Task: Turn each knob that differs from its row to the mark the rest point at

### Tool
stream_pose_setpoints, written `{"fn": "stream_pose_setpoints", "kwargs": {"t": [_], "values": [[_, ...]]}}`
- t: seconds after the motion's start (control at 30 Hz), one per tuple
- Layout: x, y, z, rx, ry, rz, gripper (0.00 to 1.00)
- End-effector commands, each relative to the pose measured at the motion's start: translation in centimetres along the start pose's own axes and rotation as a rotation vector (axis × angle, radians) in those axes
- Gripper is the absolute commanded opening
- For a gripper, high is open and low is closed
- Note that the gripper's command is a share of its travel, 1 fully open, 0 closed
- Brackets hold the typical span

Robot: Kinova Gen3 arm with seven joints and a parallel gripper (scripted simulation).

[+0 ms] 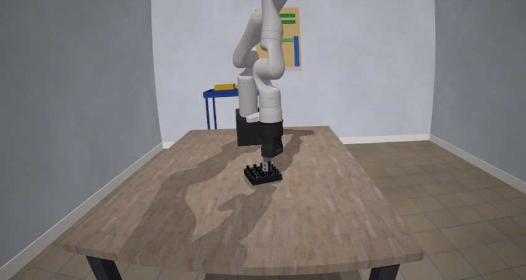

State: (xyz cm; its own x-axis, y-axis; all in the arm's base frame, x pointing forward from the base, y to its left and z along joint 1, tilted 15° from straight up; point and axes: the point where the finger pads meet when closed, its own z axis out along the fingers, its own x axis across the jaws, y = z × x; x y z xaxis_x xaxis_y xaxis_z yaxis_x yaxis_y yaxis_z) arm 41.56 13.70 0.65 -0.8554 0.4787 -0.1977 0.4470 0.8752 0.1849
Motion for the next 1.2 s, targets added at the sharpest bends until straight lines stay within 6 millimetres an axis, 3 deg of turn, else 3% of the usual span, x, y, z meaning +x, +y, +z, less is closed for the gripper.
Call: {"fn": "stream_pose_setpoints", "kwargs": {"t": [0.0, 1.17], "values": [[-0.02, 0.36, 0.09, 0.004, 0.001, 0.07, 0.3], [0.0, 0.32, 0.08, 0.004, 0.0, 0.528, 0.3]]}}
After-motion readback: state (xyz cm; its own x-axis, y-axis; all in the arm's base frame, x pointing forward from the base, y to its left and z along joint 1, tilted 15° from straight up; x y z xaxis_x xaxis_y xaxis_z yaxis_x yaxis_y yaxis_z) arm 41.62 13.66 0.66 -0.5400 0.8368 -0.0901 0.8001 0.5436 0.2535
